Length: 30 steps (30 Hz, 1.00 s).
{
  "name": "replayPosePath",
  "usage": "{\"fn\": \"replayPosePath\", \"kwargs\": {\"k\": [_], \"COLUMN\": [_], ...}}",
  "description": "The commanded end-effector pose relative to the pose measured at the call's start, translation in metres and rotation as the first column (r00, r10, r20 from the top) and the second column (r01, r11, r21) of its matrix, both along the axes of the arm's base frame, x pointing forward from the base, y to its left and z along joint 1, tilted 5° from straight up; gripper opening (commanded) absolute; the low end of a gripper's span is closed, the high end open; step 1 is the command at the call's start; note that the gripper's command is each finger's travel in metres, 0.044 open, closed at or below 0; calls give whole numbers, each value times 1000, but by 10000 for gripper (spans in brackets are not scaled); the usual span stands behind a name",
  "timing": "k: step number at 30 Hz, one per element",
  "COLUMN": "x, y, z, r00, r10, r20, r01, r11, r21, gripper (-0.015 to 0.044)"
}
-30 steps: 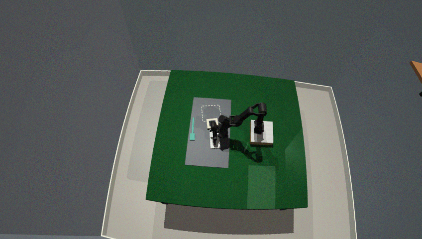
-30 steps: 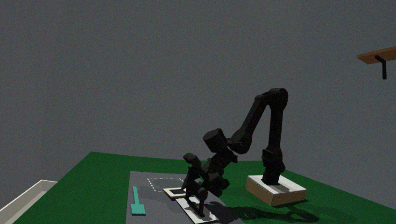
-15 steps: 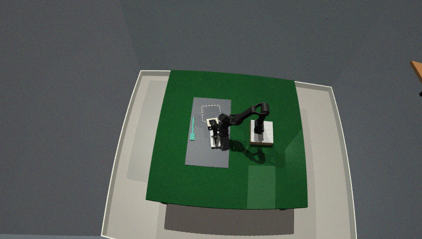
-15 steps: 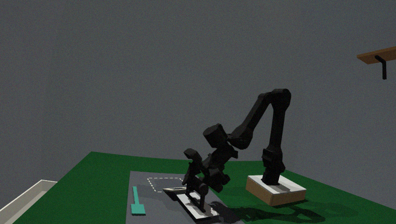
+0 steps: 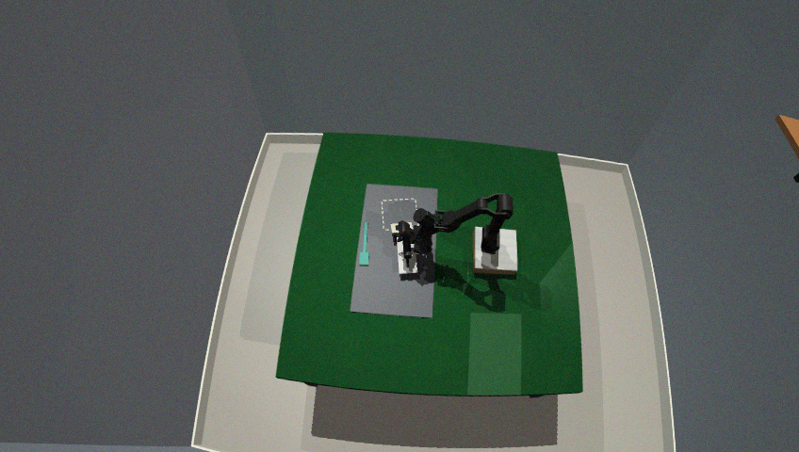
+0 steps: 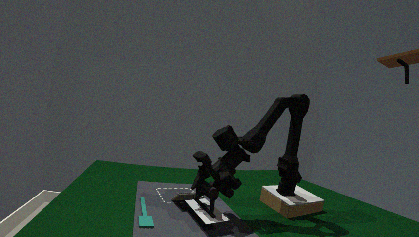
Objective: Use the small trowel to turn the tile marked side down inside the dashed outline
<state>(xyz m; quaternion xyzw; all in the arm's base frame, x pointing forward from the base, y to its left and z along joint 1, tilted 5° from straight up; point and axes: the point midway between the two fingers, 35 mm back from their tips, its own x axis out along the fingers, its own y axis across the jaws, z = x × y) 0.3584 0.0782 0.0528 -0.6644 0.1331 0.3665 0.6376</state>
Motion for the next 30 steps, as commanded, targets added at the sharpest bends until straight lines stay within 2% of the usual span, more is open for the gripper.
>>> {"fn": "replayPosePath", "kwargs": {"k": [1, 30], "x": [8, 21], "y": [-5, -44], "z": [14, 19], "r00": [999, 999], "r10": [-3, -3], "r20": [36, 37], "r01": [3, 3], "r11": [1000, 1000], "r21": [1, -3], "gripper": [0, 0]}}
